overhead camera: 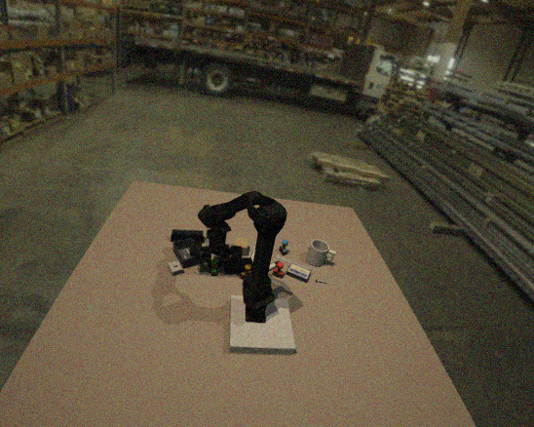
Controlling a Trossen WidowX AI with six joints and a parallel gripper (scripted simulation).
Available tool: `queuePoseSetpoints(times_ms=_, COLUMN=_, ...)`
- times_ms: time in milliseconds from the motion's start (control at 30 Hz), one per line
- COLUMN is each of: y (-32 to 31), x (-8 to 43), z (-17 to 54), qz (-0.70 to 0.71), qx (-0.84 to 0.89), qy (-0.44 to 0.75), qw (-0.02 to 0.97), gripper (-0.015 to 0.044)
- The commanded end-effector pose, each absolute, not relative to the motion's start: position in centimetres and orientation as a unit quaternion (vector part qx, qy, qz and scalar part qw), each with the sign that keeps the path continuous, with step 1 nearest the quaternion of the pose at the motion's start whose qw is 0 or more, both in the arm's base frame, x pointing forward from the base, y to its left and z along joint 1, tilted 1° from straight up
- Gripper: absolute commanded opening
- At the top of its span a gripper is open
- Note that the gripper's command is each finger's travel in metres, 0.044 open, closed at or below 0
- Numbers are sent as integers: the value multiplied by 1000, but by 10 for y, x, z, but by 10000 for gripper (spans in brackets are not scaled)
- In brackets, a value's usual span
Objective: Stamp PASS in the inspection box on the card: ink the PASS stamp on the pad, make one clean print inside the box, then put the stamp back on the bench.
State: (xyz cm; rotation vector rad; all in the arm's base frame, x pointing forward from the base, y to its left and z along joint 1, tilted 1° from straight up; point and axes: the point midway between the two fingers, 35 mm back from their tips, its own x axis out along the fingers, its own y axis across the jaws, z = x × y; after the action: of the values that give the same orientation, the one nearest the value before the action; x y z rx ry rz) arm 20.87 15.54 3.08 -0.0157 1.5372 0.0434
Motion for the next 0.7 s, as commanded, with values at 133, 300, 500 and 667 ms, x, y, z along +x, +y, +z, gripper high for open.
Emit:
queuePoseSetpoints(times_ms=133, y=156, x=209, z=32, qz=20, qx=-7, qy=695, qw=719, gripper=0)
queuePoseSetpoints(times_ms=300, y=156, x=209, z=34, qz=20, qx=-7, qy=695, qw=719, gripper=0)
queuePoseSetpoints(times_ms=500, y=156, x=209, z=37, qz=20, qx=-7, qy=695, qw=719, gripper=0)
queuePoseSetpoints(times_ms=667, y=156, x=209, z=40, qz=20, qx=-7, qy=695, qw=719, gripper=0)
